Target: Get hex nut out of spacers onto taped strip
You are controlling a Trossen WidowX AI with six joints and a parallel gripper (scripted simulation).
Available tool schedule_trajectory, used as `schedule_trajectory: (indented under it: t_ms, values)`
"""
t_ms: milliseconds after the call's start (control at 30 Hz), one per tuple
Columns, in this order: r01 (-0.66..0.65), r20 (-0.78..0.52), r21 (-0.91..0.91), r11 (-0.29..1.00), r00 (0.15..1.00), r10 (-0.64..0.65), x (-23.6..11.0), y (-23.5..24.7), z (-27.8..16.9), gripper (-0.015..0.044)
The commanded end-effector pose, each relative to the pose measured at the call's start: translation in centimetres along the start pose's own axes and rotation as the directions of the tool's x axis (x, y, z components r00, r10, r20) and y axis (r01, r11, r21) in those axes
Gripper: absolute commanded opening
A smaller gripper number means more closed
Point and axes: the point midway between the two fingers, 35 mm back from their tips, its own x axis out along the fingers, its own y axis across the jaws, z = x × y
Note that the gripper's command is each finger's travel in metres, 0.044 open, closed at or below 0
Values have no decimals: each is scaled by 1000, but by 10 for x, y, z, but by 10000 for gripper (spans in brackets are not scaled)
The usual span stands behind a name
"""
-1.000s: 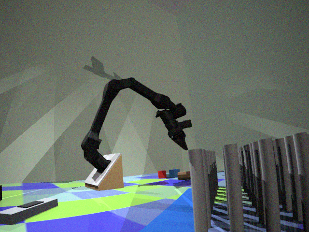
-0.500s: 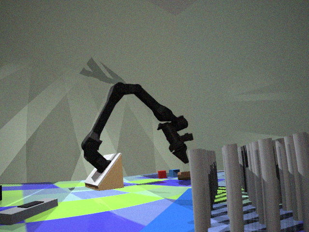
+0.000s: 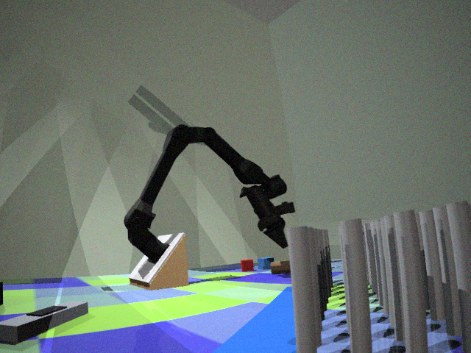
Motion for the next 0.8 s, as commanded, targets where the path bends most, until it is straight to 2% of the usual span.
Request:
schedule_trajectory:
  t_ms: [0, 767]
  values:
    - [1, 3, -3, 1000, 1000, -1, 0, 0, 1, 280]
    - [2, 4, -3, 1000, 1000, -2, 28, 0, -10, 280]
